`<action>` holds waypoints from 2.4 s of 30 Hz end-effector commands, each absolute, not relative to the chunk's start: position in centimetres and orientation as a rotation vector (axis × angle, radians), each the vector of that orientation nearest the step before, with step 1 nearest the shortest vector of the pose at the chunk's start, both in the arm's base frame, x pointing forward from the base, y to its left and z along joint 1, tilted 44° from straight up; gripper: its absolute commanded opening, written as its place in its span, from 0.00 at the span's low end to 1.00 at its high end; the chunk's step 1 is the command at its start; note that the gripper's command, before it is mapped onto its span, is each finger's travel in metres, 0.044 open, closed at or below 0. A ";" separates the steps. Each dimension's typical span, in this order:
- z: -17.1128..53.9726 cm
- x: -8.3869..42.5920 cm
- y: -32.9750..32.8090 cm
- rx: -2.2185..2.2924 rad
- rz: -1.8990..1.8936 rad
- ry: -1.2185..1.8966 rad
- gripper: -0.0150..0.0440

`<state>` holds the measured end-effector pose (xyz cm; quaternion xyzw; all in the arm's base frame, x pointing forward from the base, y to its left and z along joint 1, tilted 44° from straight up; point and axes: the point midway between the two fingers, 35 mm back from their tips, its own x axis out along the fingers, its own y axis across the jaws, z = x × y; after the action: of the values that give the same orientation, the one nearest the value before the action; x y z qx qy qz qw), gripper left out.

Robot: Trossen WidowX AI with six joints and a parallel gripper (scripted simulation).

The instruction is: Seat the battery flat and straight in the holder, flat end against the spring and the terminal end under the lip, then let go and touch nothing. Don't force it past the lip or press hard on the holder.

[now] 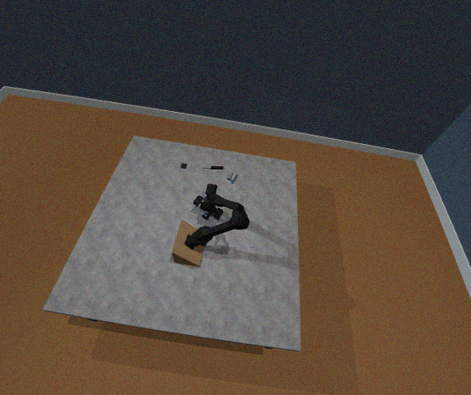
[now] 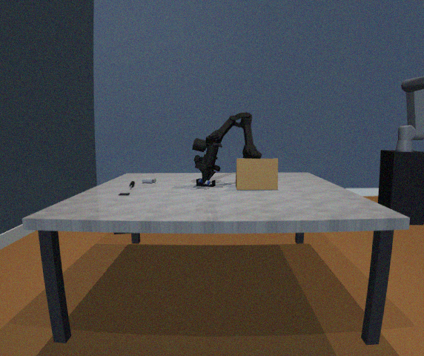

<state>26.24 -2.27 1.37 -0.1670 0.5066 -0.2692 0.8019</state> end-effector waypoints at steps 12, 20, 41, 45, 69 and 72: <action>1.0 25.9 -2.7 -0.318 -0.606 1.194 0.39; 1.2 25.9 -2.8 -0.294 -0.619 1.243 0.39; 1.4 26.0 -3.0 -0.238 -0.627 1.341 0.39; 1.4 25.9 -3.1 -0.238 -0.625 1.339 0.39; 1.9 27.5 -3.3 -0.239 -0.617 1.320 0.39; 1.9 27.5 -3.3 -0.238 -0.616 1.320 0.39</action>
<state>27.45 -3.15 1.94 -0.1082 0.6001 -0.2812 0.7411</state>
